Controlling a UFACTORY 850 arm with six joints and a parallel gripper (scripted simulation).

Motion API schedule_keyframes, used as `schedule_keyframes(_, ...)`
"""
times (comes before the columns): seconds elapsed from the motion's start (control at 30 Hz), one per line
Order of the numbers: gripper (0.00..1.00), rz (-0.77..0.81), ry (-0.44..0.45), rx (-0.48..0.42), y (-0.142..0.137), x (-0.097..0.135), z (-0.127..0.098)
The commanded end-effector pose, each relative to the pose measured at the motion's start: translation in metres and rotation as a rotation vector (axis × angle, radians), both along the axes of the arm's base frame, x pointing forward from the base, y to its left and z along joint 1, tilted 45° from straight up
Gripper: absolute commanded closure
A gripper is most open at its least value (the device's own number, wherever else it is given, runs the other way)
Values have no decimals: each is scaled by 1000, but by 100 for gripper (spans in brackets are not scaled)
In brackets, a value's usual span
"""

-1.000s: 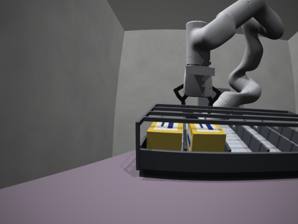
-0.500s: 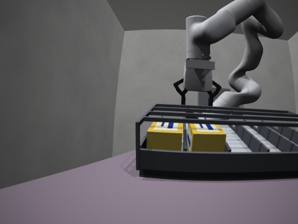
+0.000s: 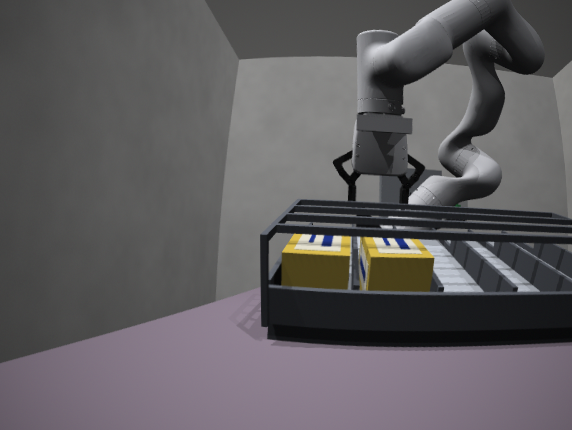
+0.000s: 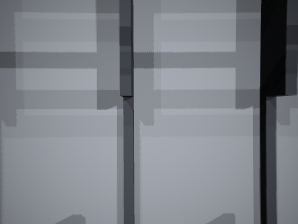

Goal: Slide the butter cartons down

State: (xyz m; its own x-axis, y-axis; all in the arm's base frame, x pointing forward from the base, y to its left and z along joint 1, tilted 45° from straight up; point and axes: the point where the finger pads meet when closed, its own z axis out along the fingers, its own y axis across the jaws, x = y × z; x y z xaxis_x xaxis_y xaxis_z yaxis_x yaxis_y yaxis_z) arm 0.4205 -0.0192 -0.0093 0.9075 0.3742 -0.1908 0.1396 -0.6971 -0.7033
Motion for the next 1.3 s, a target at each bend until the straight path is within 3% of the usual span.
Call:
schedule_keyframes(0.0,0,-1,-2,-1,-1,1,0)
schedule_keyframes(1.13,0,-1,-2,-1,-1,1,0)
schedule_keyframes(1.17,0,-1,-2,-1,16,-10,-19)
schedule_keyframes(1.27,0,-1,-2,-1,16,-10,-19)
